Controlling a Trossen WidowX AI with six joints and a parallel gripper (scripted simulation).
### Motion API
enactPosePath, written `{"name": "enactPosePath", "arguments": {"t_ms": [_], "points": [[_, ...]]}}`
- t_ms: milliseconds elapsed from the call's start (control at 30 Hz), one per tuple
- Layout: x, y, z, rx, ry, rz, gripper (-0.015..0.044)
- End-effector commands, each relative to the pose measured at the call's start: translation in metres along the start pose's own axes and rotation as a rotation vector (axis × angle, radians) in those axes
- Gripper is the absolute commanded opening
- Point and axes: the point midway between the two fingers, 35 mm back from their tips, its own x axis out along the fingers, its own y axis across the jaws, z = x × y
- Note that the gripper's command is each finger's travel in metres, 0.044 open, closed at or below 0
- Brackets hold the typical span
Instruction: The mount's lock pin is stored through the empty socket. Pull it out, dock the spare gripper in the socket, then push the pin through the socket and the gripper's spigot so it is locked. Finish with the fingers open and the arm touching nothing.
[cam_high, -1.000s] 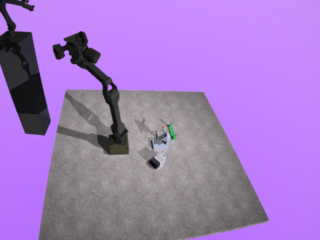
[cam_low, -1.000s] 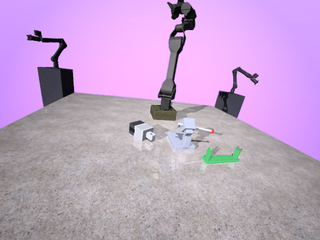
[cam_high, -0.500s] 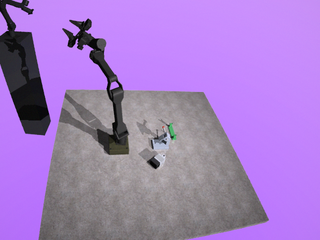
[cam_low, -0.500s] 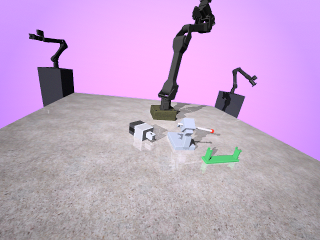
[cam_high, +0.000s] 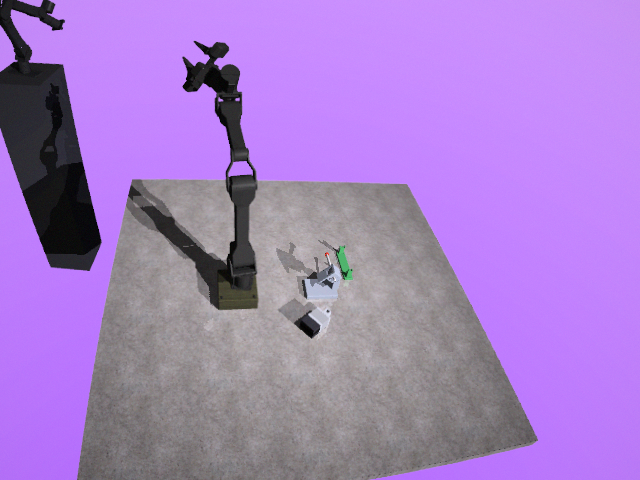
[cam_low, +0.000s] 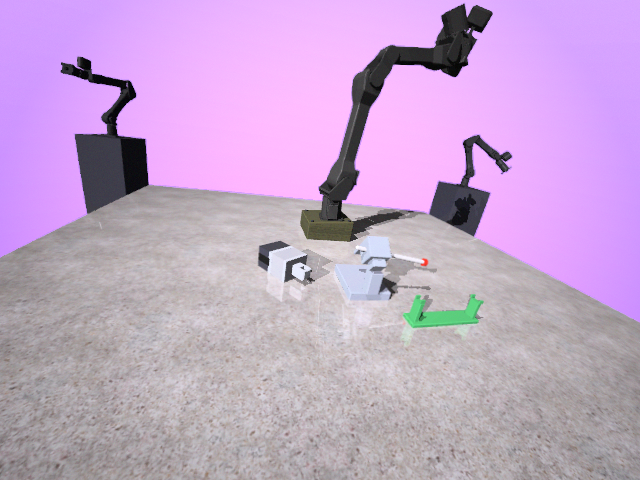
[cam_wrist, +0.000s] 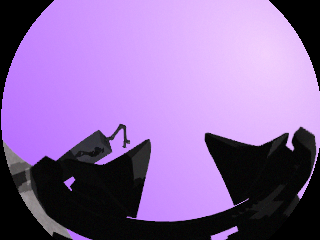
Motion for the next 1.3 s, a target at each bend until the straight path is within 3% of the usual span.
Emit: {"name": "enactPosePath", "arguments": {"t_ms": [0,300,667,967,1267], "points": [[-0.021,0.0,-0.053,0.016,0.174,0.025,0.03],[-0.116,-0.006,-0.179,0.076,0.645,0.079,0.03],[-0.287,-0.005,-0.271,0.207,1.207,0.139,0.03],[-0.44,0.009,-0.281,0.384,1.633,0.197,0.03],[-0.575,0.036,-0.235,0.646,1.998,0.271,0.03]]}}
